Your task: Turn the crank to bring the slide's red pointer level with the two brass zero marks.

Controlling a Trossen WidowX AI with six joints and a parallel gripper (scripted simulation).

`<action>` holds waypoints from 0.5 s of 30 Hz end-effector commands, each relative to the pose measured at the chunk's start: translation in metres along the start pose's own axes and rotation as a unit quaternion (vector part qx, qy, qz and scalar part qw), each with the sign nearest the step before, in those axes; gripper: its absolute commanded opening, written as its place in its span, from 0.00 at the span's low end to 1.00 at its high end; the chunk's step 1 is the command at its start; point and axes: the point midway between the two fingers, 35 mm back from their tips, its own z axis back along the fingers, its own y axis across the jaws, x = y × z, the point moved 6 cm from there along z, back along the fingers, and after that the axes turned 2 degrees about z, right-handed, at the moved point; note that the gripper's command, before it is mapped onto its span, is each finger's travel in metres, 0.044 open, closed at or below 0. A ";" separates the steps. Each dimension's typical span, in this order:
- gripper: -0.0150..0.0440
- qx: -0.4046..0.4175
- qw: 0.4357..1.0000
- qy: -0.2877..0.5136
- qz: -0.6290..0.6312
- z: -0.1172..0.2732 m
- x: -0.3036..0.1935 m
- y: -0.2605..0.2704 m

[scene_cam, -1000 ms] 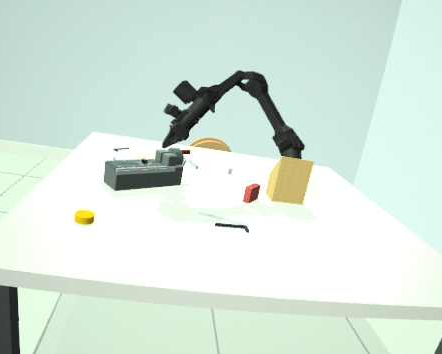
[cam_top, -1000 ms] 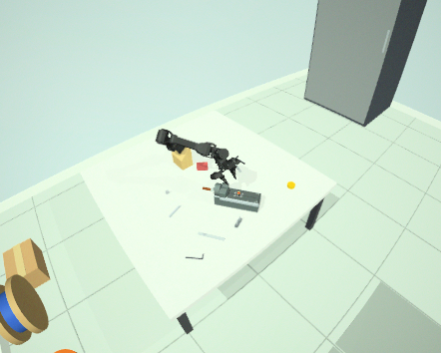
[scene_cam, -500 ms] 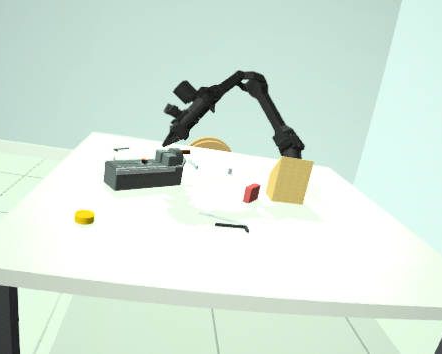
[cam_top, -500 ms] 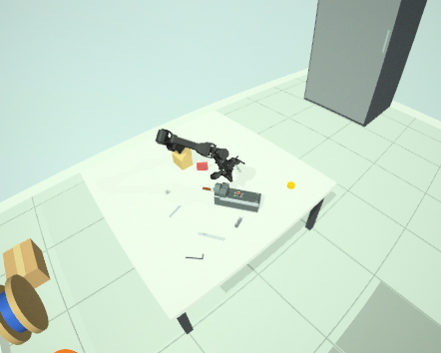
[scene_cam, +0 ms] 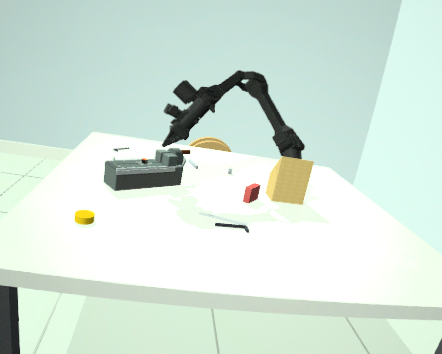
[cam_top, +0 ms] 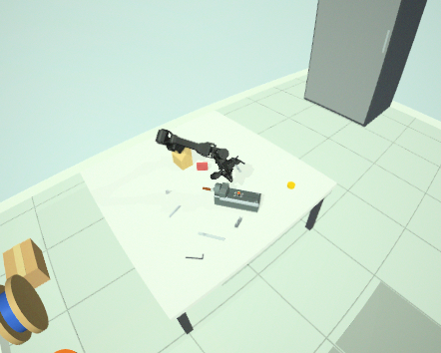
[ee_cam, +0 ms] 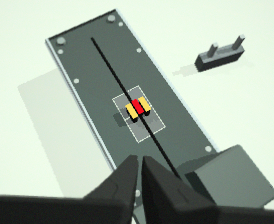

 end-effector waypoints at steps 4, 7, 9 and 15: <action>0.52 0.000 1.000 0.000 0.000 0.000 0.000 0.000; 0.65 0.000 1.000 0.000 0.000 0.000 0.000 0.000; 0.74 0.000 1.000 0.000 0.000 0.000 0.000 0.000; 1.00 0.000 1.000 0.000 0.000 0.000 0.000 0.000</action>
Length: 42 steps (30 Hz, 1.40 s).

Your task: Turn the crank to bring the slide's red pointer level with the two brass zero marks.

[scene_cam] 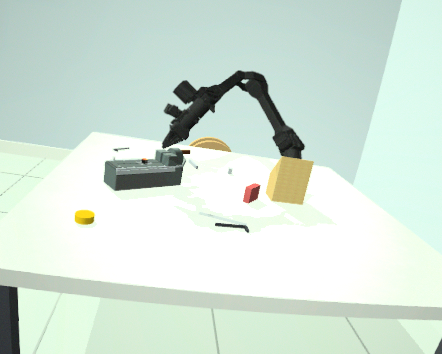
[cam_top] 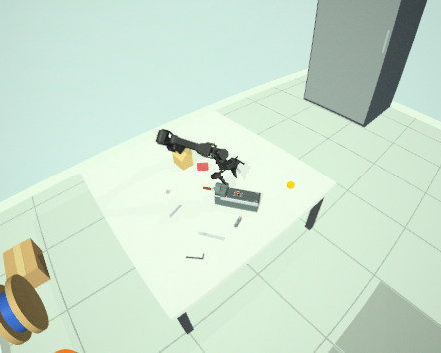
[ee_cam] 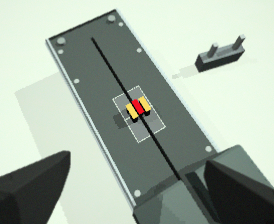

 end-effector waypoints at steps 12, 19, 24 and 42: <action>0.51 0.000 1.000 0.000 0.000 0.000 0.000 0.000; 0.25 0.000 1.000 0.000 0.000 0.000 0.000 0.000; 0.25 0.000 1.000 0.000 0.000 0.000 0.000 0.000; 0.43 0.000 1.000 0.000 0.000 0.000 0.000 0.000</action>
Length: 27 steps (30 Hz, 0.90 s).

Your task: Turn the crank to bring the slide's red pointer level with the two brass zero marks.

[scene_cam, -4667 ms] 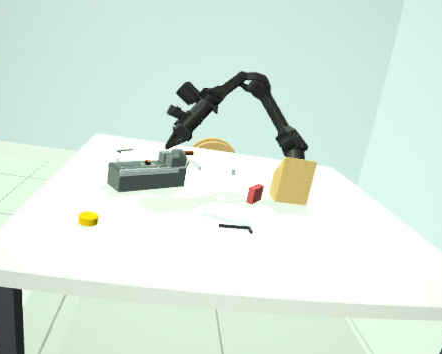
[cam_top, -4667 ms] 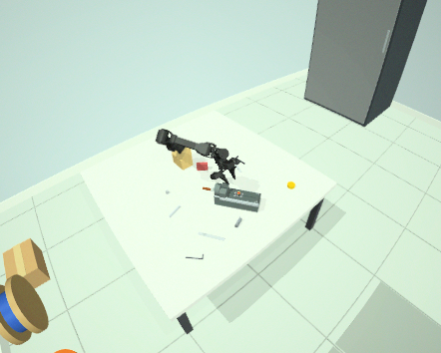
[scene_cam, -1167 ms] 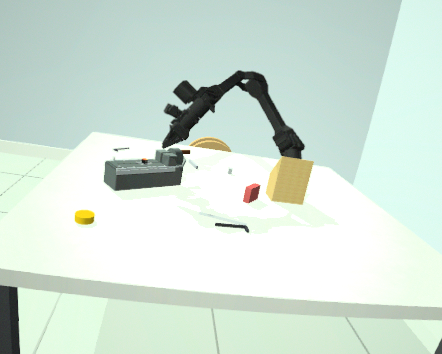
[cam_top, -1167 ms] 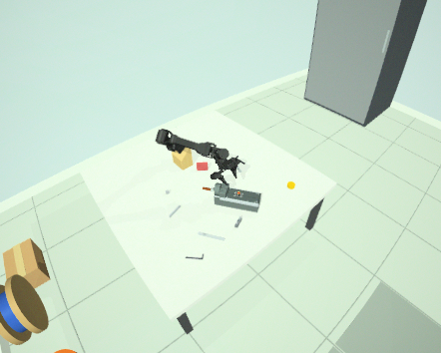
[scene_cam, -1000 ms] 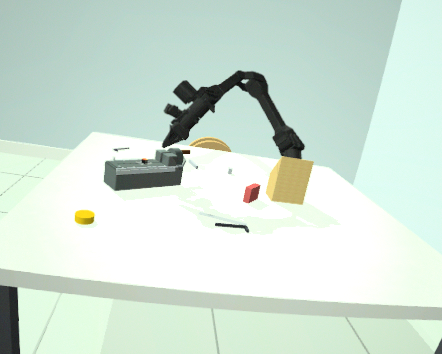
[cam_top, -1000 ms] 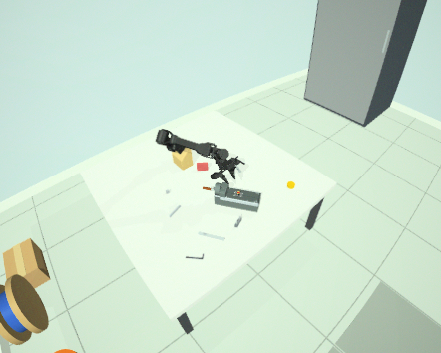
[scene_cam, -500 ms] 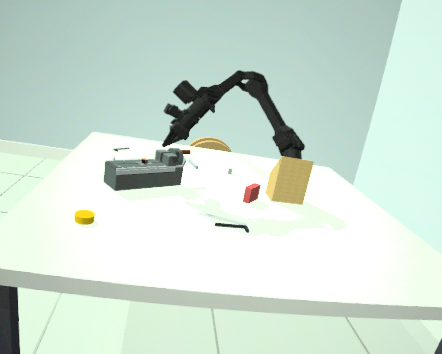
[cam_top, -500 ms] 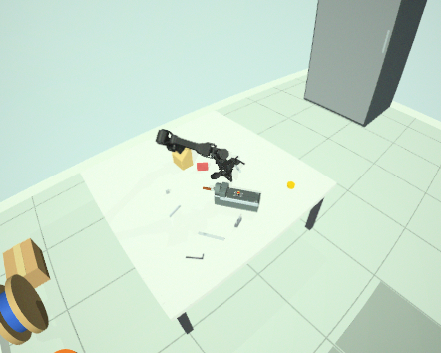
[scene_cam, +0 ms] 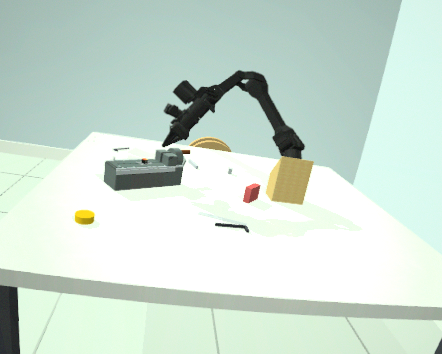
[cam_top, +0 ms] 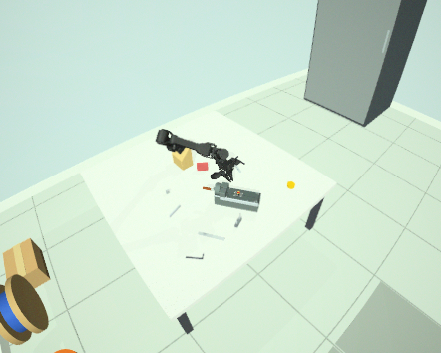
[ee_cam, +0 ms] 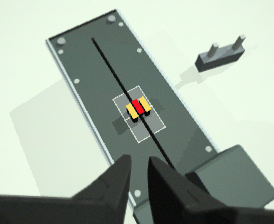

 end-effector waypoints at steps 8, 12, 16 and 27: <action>0.79 0.000 1.000 0.000 0.000 0.000 0.000 0.000; 0.97 0.000 1.000 0.000 0.000 0.000 0.000 0.000; 0.91 0.000 1.000 0.000 0.000 0.000 0.000 0.000; 0.42 0.000 1.000 0.000 0.000 0.000 0.000 0.000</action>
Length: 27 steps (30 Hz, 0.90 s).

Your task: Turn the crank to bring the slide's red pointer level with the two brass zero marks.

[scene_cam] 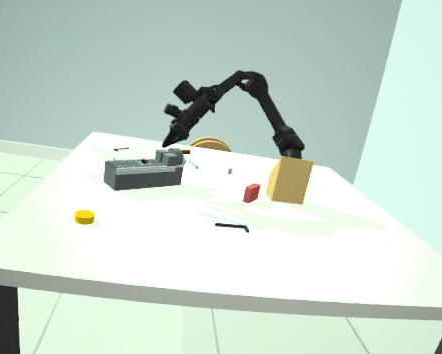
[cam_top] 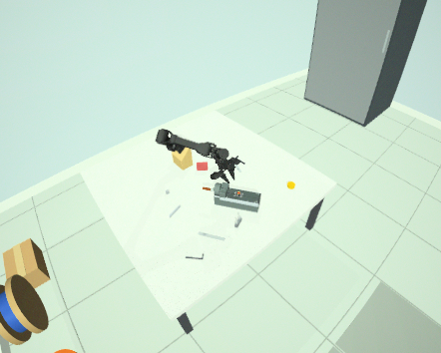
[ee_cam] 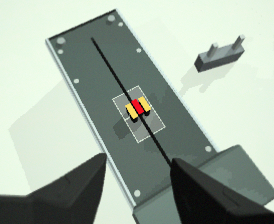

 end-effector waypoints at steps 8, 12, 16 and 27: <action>0.25 0.000 1.000 0.000 0.000 0.000 0.000 0.000; 0.25 0.000 1.000 0.000 0.000 0.000 0.000 0.000; 0.25 0.001 1.000 0.000 0.000 0.000 0.000 0.000; 0.39 0.001 1.000 0.000 0.000 0.000 0.000 0.000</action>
